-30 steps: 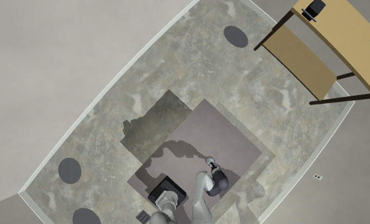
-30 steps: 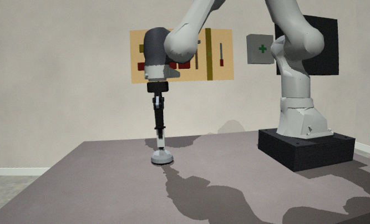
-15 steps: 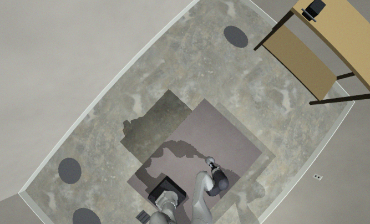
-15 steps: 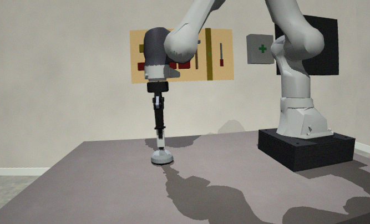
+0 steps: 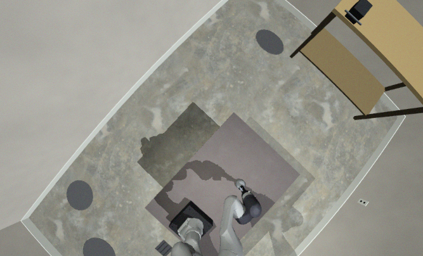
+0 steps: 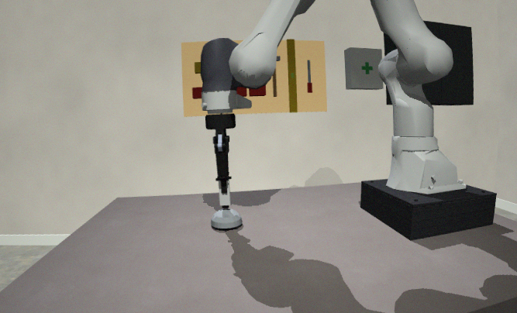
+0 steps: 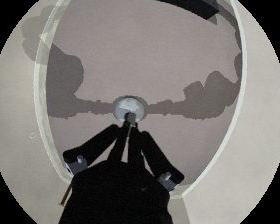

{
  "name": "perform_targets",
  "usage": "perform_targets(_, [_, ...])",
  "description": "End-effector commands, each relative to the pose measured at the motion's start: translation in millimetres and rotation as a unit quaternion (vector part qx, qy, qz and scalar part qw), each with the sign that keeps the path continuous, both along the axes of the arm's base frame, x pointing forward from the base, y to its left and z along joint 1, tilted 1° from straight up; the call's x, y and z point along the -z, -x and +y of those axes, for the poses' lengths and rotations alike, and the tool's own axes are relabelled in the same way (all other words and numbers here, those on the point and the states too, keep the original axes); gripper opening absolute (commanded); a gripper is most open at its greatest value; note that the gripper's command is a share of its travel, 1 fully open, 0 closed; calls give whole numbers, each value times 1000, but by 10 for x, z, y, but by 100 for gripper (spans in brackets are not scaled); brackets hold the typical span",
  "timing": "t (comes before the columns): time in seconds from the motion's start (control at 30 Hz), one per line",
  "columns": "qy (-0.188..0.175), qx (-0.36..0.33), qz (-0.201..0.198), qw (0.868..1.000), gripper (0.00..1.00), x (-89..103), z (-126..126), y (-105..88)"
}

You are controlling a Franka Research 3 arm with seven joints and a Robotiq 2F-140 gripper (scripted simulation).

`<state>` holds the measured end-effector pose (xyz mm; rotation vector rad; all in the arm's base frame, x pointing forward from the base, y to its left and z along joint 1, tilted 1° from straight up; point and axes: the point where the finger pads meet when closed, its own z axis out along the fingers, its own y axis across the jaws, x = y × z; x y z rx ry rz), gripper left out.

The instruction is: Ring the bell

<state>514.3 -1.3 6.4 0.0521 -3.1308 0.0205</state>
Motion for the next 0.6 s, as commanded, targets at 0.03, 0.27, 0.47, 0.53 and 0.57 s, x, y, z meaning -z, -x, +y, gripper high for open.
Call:
perform_targets(0.03, [-1, 1, -1, 1000, 0, 19, 13, -5])
perform_targets(0.27, [-1, 1, -1, 1000, 0, 19, 13, -5])
perform_targets(0.47, [-1, 1, -1, 1000, 0, -1, 13, -5])
perform_targets(0.53, [-1, 1, -1, 1000, 0, -1, 13, -5])
perform_targets(0.57, [-1, 1, -1, 1000, 0, -9, 13, -5])
